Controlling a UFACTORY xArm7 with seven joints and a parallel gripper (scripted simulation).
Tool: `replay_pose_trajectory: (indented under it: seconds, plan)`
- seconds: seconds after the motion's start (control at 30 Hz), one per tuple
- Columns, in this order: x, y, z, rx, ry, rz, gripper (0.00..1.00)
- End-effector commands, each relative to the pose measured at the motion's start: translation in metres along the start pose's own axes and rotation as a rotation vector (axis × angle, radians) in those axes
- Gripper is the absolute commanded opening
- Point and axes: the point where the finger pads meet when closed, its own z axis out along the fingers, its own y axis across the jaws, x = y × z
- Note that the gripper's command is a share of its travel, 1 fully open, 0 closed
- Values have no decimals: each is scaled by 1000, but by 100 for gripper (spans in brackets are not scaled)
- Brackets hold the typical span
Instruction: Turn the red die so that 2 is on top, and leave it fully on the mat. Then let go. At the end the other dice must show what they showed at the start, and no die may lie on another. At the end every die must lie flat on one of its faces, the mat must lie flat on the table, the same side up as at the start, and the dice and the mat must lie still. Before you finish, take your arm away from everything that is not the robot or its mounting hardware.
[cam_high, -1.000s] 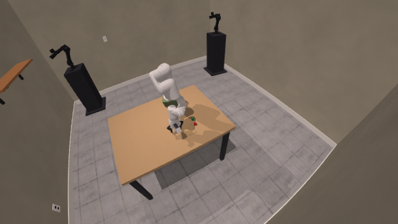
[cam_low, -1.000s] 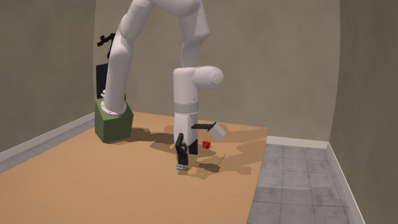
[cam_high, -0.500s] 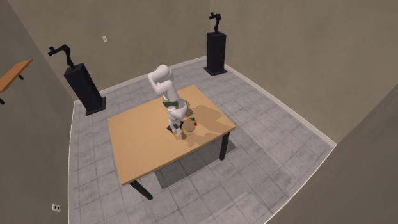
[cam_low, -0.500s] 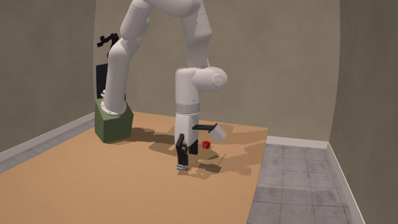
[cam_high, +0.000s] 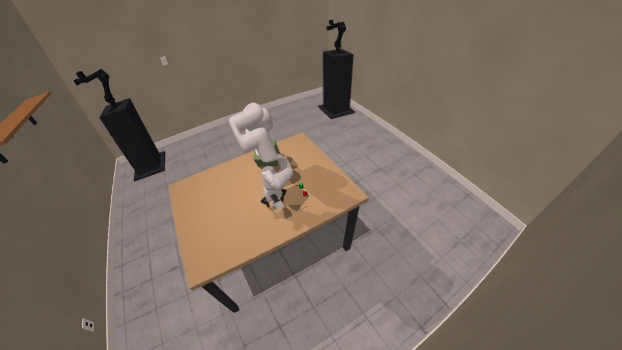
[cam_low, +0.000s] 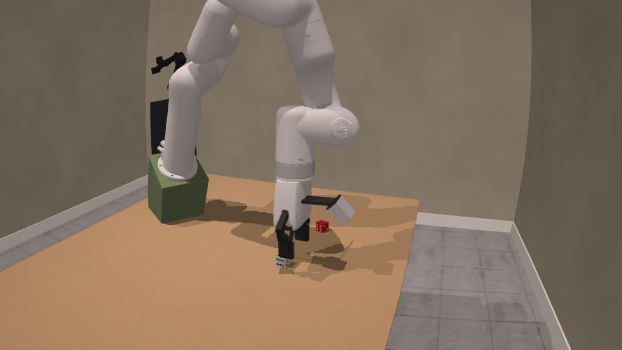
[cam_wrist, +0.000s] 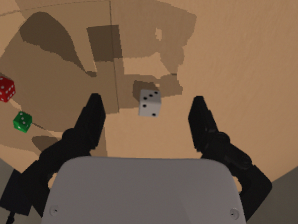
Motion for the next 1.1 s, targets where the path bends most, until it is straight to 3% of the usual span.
replay_pose_trajectory:
  seconds: [0.0, 0.23, 0.57, 1.07]
  plan:
    - [1, 0, -1, 1, 2, 0, 100]
    - [2, -8, -1, 1, 2, 0, 100]
    - [6, -43, -1, 1, 2, 0, 100]
    - [22, -185, -1, 1, 2, 0, 100]
